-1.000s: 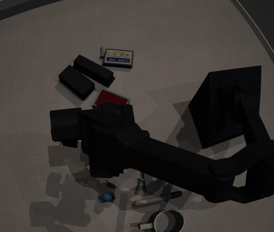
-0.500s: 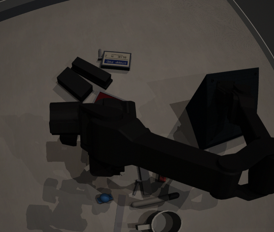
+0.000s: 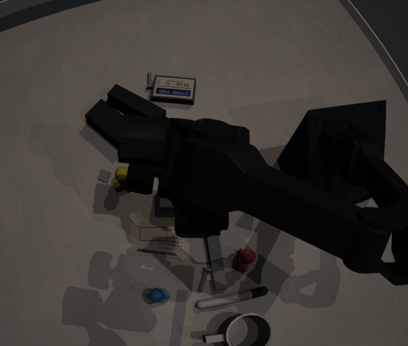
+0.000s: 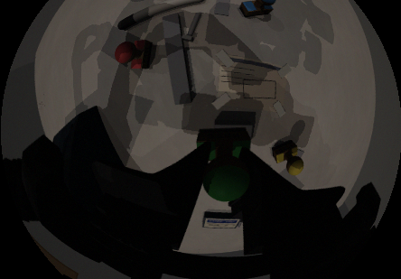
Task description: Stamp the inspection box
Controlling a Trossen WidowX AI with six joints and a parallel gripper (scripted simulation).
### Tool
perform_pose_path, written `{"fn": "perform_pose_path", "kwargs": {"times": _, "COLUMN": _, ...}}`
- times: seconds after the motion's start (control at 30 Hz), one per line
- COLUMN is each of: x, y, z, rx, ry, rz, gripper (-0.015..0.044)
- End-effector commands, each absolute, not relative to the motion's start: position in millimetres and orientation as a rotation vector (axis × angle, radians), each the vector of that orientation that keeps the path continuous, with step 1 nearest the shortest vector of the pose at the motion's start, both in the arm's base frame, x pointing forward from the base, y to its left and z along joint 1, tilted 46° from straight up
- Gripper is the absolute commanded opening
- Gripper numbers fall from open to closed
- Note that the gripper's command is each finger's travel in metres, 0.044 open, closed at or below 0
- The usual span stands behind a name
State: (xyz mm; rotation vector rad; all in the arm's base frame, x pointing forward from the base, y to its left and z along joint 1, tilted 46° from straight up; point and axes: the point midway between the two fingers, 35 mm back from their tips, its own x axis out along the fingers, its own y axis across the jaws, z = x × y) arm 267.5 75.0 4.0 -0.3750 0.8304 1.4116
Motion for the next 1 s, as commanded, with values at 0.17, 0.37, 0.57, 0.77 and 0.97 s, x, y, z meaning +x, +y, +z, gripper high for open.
{"fn": "perform_pose_path", "kwargs": {"times": 0.17, "x": 226, "y": 65, "z": -5, "rx": -0.380, "ry": 0.833, "rz": 1.416, "gripper": 0.0000}}
{"fn": "perform_pose_path", "kwargs": {"times": 0.37, "x": 205, "y": 62, "z": -9, "rx": -0.378, "ry": 0.832, "rz": 1.418, "gripper": 0.0000}}
{"fn": "perform_pose_path", "kwargs": {"times": 0.57, "x": 206, "y": 65, "z": -12, "rx": -0.379, "ry": 0.833, "rz": 1.417, "gripper": 0.0000}}
{"fn": "perform_pose_path", "kwargs": {"times": 0.77, "x": 206, "y": 71, "z": -19, "rx": -0.381, "ry": 0.835, "rz": 1.416, "gripper": 0.0000}}
{"fn": "perform_pose_path", "kwargs": {"times": 0.97, "x": 206, "y": 78, "z": -27, "rx": -0.381, "ry": 0.836, "rz": 1.415, "gripper": 0.0000}}
